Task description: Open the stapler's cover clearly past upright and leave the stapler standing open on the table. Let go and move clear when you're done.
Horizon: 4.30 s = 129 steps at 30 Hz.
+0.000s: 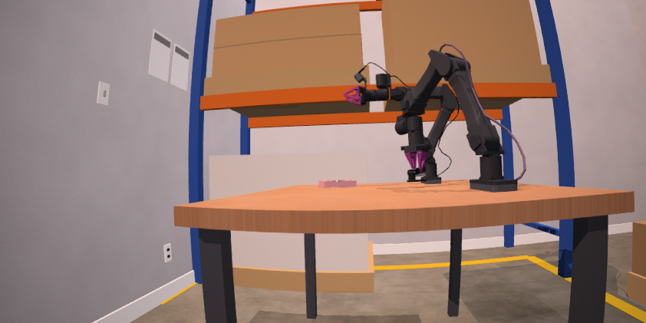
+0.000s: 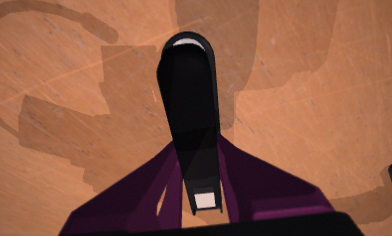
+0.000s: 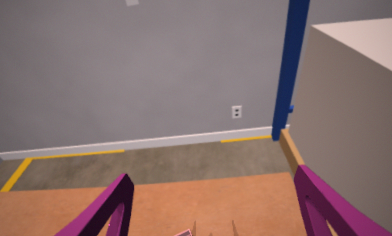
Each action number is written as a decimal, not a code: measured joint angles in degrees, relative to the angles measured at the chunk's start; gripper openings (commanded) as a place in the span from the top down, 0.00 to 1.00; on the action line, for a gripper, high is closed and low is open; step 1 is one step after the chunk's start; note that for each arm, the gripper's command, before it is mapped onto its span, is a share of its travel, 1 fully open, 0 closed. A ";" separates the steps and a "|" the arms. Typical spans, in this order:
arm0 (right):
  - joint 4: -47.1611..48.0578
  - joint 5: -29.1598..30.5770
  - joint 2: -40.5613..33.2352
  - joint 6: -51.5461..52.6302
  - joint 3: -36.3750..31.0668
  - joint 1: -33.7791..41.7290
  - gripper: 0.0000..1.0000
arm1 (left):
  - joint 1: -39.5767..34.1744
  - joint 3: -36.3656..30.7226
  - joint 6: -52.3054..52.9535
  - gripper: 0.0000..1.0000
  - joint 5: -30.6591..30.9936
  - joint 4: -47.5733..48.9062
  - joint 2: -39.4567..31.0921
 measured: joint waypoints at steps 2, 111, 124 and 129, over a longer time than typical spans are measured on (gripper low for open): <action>0.00 0.00 0.00 0.00 0.00 0.00 0.00 | 0.00 0.00 4.31 0.83 -0.02 0.07 0.00; 0.00 0.00 0.00 0.00 0.00 0.00 0.00 | -0.15 -3.96 18.18 0.00 0.26 3.85 -3.34; 0.00 0.00 0.00 0.00 0.00 0.00 0.00 | -0.42 3.58 18.49 0.00 0.28 -3.52 -4.63; 0.00 0.00 0.00 0.00 0.00 0.00 0.00 | -0.42 3.54 18.10 0.00 0.37 -4.09 -3.58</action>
